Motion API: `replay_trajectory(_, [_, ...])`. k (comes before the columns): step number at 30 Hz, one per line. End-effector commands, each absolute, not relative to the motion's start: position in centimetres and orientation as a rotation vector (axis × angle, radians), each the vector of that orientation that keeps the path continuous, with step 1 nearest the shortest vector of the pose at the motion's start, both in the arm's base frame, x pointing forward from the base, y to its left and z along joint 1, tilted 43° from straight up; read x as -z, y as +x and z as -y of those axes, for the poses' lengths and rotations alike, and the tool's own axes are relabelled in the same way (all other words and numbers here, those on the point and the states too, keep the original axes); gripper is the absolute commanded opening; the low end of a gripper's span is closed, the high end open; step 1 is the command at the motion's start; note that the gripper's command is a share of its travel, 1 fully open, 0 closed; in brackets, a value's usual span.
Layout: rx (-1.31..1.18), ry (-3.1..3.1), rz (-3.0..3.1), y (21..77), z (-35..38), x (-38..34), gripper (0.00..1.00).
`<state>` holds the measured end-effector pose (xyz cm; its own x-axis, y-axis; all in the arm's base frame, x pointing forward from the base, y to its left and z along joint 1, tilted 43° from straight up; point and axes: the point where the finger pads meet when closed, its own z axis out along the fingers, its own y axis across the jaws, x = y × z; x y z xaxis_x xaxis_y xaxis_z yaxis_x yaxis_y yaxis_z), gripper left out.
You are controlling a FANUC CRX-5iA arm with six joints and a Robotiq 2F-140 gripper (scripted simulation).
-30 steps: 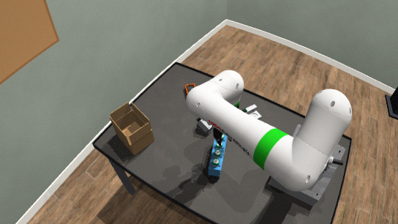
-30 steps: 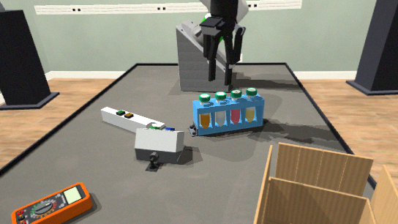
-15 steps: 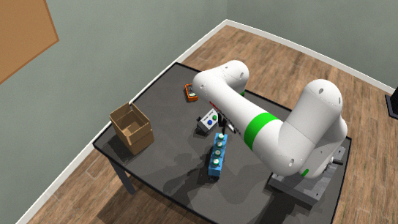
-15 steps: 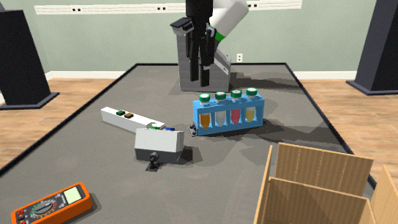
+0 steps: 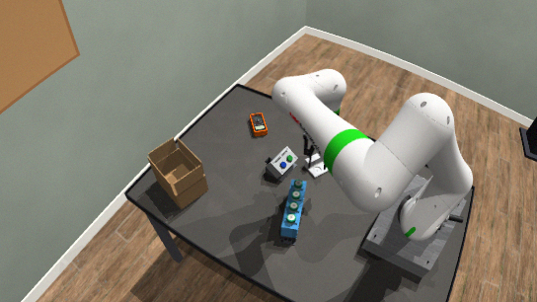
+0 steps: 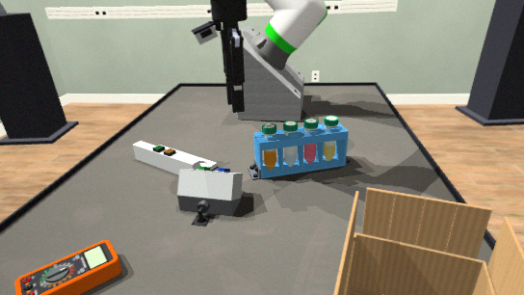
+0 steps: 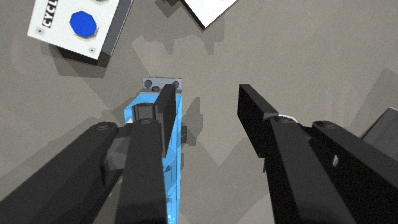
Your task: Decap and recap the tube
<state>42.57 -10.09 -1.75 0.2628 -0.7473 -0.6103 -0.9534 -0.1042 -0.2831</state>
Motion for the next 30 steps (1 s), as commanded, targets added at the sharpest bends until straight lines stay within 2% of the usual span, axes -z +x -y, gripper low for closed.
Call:
replay_trajectory(1, [-0.437,-1.87,-1.579,42.5,10.6,2.0,0.41])
replay_trajectory(13, [-0.436,-1.87,-1.578,42.5,10.6,2.0,0.41])
replay_trajectory(23, [-0.652,-1.449,-2.051,43.1,6.5,-1.8,0.41])
replay_trajectory(30, [-0.658,-1.436,-2.064,43.5,3.9,-4.1,0.41])
